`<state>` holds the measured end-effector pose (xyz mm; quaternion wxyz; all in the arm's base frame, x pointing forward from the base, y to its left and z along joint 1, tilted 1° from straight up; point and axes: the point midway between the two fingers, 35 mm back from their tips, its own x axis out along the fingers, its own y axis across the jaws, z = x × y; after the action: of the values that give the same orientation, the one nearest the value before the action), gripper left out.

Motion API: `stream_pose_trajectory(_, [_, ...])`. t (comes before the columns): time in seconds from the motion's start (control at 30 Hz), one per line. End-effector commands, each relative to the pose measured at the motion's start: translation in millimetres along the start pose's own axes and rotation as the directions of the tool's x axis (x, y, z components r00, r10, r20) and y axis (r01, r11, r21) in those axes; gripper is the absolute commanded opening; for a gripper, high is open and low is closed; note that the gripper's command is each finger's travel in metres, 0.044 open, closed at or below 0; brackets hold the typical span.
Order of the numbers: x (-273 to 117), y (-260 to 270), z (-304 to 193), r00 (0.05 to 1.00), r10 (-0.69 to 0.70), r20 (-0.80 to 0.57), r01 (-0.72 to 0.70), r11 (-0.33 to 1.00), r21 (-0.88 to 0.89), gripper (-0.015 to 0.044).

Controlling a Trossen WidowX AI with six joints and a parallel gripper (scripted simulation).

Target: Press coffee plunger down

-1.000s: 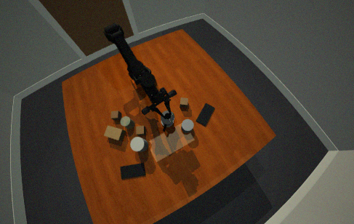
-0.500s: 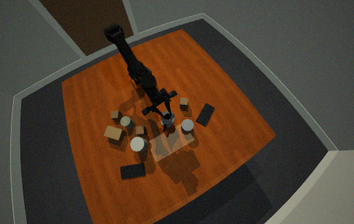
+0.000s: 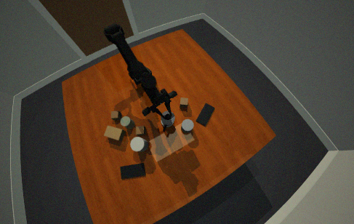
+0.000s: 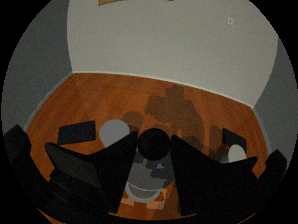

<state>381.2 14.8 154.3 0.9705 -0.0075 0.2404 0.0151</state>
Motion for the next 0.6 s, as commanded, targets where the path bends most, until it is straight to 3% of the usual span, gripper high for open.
stream_pose_trajectory(0.0, [3.5,0.0,-5.2,1.0,0.001,-0.02,-0.001,1.0,-0.009,0.013])
stream_pose_trajectory(0.53, [0.9,0.0,0.2,1.0,0.0,-0.002,0.0,1.0,0.0,0.013])
stream_pose_trajectory(0.57, [0.9,0.0,0.2,1.0,0.0,-0.002,0.0,1.0,0.0,0.0156])
